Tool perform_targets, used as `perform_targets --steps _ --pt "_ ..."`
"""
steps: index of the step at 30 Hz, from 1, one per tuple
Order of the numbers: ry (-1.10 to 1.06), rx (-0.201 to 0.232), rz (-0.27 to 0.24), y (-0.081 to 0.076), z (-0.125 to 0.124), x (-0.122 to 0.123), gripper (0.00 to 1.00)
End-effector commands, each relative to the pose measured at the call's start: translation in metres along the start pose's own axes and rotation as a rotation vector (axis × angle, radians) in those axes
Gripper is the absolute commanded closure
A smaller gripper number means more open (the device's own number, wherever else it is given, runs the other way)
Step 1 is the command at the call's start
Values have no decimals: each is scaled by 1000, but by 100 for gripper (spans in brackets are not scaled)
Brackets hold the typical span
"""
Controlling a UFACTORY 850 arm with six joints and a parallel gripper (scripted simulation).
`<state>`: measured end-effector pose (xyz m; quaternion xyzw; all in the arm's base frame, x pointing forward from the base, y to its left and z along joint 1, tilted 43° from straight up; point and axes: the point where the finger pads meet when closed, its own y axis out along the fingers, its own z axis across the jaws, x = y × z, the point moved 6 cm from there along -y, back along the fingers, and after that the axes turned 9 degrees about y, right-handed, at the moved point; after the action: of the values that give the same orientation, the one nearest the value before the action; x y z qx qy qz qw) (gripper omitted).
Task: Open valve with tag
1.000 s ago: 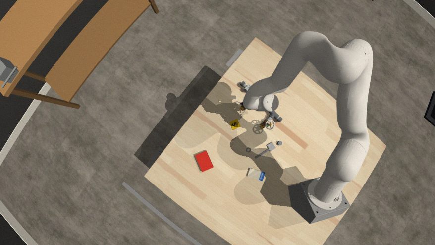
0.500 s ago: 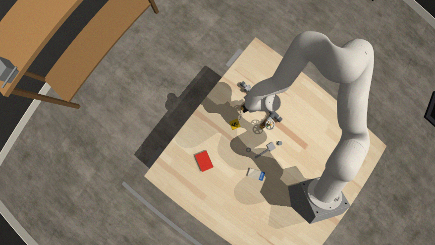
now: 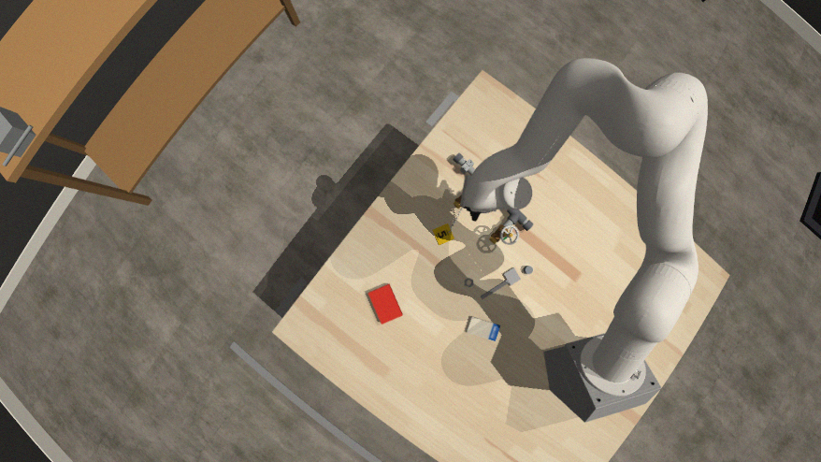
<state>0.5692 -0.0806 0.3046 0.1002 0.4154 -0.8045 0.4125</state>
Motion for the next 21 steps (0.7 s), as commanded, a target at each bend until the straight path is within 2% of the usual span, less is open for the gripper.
perform_targets --steps 1,13,21 --pt "-276 6 -45 0 0 -3 100" --pt "-855 -6 -69 0 -1 -4 100" --pt "-974 -9 -80 0 -1 -5 100"
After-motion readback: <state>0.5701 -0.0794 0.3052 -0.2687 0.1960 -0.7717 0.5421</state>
